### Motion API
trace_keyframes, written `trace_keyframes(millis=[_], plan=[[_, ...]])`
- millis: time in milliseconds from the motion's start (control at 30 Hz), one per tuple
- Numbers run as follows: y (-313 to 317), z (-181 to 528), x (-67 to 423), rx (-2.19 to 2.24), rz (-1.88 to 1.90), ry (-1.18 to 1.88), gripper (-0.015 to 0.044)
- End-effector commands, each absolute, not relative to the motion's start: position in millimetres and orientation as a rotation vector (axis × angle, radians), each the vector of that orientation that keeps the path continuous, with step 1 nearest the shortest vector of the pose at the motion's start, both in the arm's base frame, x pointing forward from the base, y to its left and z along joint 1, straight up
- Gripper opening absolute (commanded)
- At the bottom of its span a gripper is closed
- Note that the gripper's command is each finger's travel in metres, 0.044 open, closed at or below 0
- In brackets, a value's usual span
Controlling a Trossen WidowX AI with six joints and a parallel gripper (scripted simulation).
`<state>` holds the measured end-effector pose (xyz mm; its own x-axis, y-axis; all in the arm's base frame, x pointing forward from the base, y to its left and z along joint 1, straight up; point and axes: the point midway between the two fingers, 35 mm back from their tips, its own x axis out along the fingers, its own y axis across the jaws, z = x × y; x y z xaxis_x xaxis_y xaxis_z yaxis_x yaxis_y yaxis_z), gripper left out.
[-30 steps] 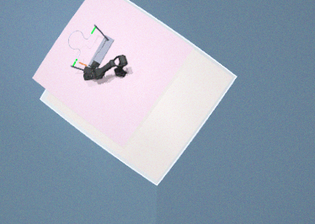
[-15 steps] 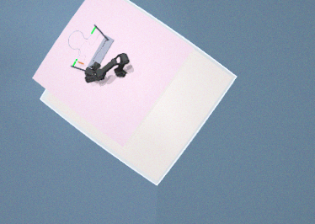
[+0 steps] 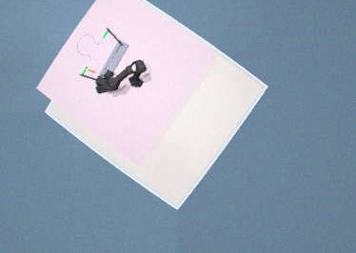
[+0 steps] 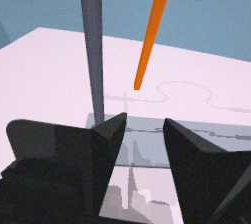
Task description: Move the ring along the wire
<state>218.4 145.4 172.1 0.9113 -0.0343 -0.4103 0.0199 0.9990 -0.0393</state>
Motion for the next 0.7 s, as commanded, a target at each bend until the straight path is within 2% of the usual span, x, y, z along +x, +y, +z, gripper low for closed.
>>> trace_keyframes(millis=[0,133,300,667], plan=[[146.1,173.7,213.3,-0.033,-0.029,0.427,0.0213],[145.7,188.1,185.0,-0.036,-0.026,0.42,0.0318],[145.0,191.4,180.4,-0.036,-0.024,0.414,0.044],[145.0,191.4,180.4,-0.036,-0.024,0.414,0.044]])
